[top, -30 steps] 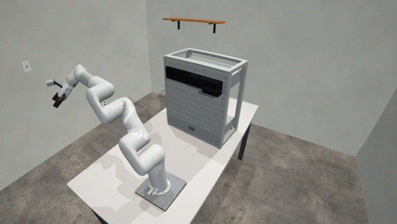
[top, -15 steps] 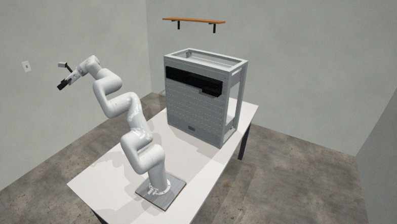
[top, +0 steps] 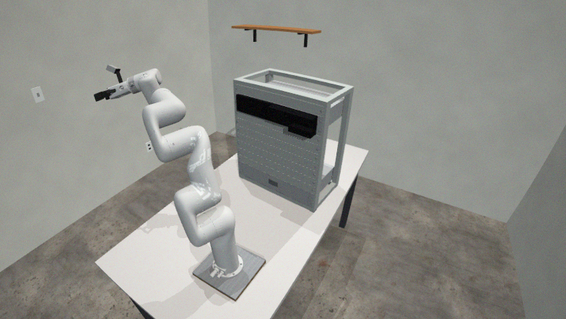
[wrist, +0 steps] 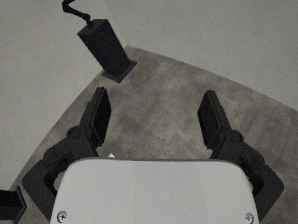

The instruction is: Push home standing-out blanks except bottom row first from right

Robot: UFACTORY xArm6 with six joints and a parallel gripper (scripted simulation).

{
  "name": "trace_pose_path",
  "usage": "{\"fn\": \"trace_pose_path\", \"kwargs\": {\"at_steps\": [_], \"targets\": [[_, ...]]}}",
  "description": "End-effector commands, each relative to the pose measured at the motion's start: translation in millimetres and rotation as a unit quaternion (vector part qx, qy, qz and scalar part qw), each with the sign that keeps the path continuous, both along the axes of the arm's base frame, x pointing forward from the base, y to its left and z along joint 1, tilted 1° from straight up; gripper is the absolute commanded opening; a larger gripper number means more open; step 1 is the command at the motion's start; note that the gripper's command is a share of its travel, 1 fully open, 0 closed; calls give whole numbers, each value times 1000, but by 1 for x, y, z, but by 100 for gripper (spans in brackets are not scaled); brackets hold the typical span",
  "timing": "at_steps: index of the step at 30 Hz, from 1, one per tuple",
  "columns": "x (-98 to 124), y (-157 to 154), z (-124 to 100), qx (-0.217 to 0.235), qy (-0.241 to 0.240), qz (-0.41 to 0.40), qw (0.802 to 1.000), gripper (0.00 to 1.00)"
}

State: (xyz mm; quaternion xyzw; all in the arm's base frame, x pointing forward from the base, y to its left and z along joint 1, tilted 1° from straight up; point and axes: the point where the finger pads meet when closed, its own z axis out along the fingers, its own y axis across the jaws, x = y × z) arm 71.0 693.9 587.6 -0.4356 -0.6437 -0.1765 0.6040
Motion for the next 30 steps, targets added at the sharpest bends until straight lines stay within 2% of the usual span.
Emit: {"fn": "trace_pose_path", "kwargs": {"at_steps": [1, 7, 9, 15, 24, 26, 30], "targets": [[33, -13, 31, 7, 56, -52, 997, 100], [75, -35, 64, 13, 129, -108, 986, 100], [75, -35, 64, 13, 129, -108, 986, 100], [118, -63, 96, 22, 209, -161, 964, 100], [176, -113, 134, 42, 323, -226, 918, 100], [176, -113, 134, 42, 323, -226, 918, 100], [204, -144, 151, 56, 383, -254, 886, 100]]}}
